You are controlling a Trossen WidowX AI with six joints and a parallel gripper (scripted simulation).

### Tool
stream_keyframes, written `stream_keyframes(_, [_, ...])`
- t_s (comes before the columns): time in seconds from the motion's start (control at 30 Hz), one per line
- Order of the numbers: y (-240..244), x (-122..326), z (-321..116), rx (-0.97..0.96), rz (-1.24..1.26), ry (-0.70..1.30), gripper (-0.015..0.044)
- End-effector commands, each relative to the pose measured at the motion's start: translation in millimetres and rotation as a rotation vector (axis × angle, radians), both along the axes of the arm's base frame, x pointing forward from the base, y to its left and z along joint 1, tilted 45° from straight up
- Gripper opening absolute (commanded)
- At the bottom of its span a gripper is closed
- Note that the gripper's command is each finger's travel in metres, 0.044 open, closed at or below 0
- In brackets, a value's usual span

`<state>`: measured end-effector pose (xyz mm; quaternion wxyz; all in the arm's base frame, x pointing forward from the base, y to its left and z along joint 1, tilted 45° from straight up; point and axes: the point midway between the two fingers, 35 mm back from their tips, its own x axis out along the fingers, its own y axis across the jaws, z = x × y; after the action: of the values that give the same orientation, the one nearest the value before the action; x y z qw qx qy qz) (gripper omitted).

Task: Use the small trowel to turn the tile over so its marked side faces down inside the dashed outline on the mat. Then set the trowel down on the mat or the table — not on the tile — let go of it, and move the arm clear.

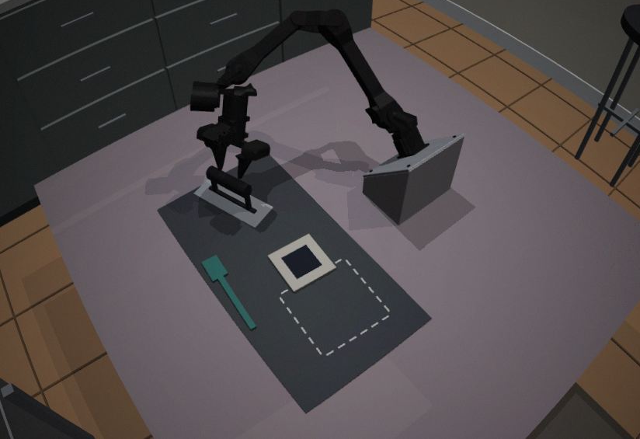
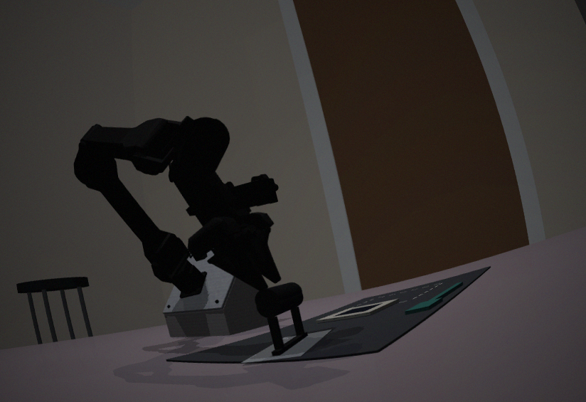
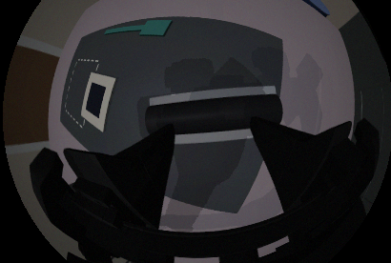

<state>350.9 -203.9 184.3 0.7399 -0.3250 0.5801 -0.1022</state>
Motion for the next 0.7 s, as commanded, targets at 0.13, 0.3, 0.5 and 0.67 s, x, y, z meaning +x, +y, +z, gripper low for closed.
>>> stream_keyframes(0.13, [-1.5,-5.7,-4.7,0.102,-0.151,-0.173,0.03])
stream_keyframes(0.3, [-2.0,-7.8,-7.6,0.177,-0.252,-0.292,0.03])
stream_keyframes(0.5, [-2.3,-10.6,-10.6,0.272,-0.37,-0.429,0.03])
stream_keyframes(0.67, [-2.2,-13.2,-12.7,0.357,-0.466,-0.54,0.03])
